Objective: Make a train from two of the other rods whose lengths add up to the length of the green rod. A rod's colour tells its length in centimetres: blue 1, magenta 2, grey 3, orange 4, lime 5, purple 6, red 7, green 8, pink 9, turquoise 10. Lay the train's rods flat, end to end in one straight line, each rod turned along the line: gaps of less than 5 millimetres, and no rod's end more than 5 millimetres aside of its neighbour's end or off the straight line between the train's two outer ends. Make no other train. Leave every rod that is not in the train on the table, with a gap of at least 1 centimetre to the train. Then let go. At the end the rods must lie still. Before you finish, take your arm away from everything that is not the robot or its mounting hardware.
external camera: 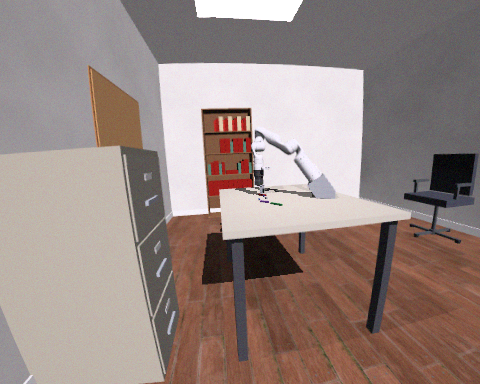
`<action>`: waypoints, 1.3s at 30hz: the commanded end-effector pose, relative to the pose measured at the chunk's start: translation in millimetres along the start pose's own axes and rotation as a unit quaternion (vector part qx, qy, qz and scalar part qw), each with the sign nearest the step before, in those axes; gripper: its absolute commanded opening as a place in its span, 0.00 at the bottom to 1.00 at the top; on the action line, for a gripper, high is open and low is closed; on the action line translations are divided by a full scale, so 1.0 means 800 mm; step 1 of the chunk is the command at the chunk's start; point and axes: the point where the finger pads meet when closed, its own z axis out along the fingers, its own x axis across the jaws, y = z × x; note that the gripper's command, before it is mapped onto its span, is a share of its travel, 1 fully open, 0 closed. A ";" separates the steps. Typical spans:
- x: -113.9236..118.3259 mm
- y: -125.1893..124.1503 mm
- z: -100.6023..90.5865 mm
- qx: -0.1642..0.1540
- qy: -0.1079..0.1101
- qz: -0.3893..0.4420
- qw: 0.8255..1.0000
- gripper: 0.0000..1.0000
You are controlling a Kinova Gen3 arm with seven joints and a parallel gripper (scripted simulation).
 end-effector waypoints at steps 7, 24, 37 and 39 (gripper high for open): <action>0.000 0.000 0.000 0.000 0.000 0.000 1.000 0.54; 0.000 0.000 0.013 0.000 0.000 0.000 1.000 0.54; 0.000 0.000 0.021 0.000 0.000 0.000 1.000 0.54; 0.000 0.000 0.021 0.000 0.000 0.000 1.000 0.54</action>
